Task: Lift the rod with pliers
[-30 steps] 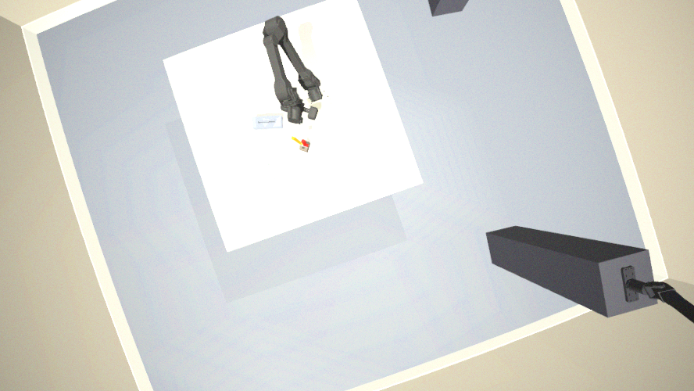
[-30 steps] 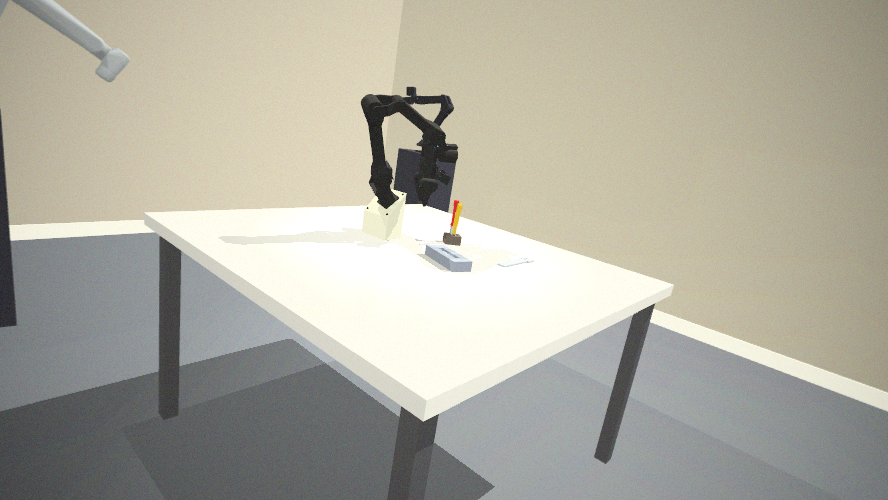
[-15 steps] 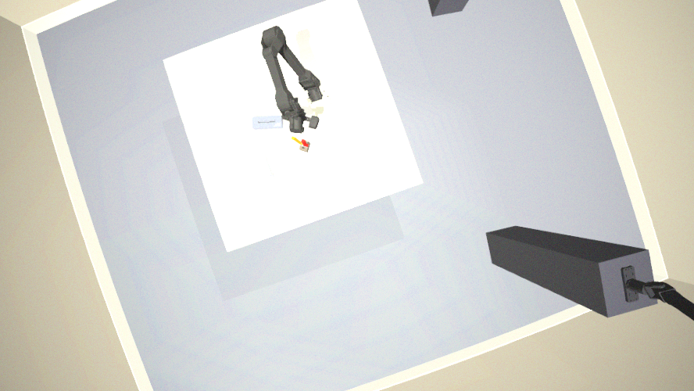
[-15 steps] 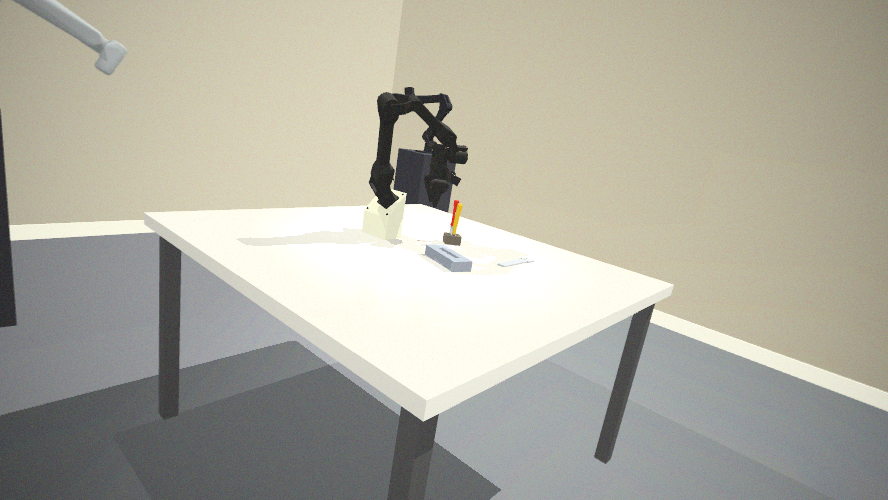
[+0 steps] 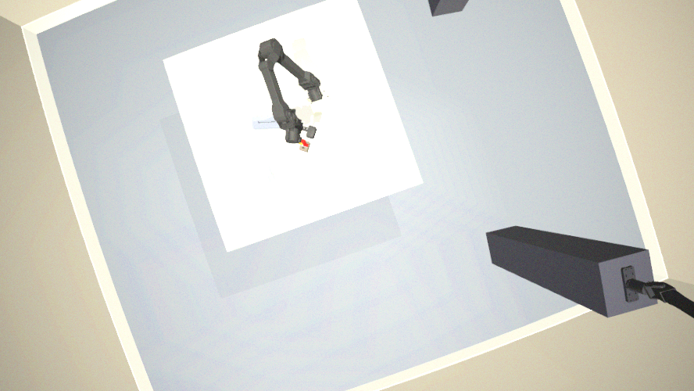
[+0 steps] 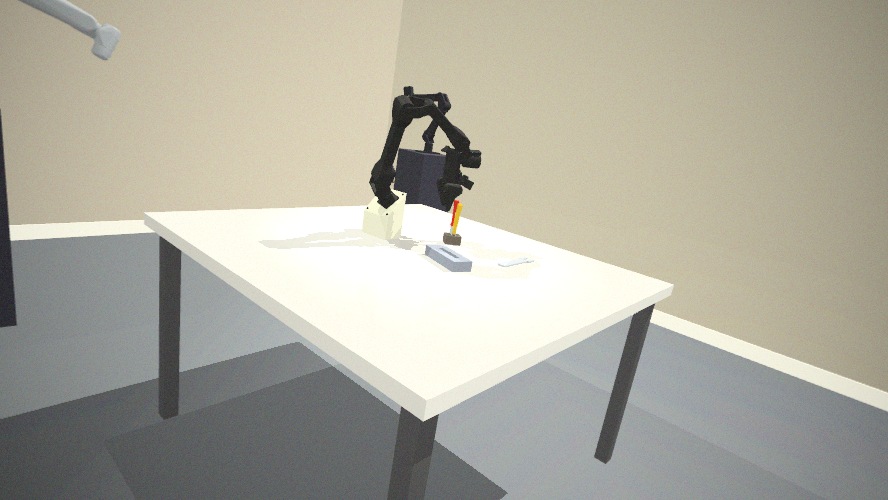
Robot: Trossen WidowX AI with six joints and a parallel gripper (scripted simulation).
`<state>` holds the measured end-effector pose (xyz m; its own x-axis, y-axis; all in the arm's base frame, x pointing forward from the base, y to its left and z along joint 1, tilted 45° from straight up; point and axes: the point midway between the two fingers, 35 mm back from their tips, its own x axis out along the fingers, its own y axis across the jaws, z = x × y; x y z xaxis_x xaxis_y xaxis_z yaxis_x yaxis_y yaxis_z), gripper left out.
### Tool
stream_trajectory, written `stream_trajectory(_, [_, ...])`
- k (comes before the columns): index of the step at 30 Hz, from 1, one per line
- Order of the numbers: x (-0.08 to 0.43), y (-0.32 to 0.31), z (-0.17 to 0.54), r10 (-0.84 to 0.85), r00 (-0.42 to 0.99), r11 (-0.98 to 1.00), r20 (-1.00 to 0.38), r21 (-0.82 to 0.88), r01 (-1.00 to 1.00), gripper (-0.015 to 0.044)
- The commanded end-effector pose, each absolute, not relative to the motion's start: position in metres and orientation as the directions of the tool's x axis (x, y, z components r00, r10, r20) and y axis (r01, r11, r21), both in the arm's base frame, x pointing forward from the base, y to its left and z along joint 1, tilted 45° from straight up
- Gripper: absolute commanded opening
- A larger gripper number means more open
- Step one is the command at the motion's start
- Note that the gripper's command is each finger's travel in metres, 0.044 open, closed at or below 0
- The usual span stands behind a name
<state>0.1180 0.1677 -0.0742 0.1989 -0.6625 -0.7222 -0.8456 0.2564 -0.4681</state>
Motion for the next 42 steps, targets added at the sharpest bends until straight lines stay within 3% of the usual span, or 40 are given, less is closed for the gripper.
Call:
stream_trajectory(1, [0.121, 0.170, -0.078, -0.664, 0.200, 0.252, -0.720, -0.468, -0.847, 0.0440])
stream_trajectory(15, [0.141, 0.198, -0.098, -0.663, 0.201, 0.253, -0.721, -0.469, -0.846, 0.0440])
stream_trajectory(42, [0.148, 0.178, -0.120, -0.663, 0.202, 0.253, -0.721, -0.470, -0.846, 0.0440])
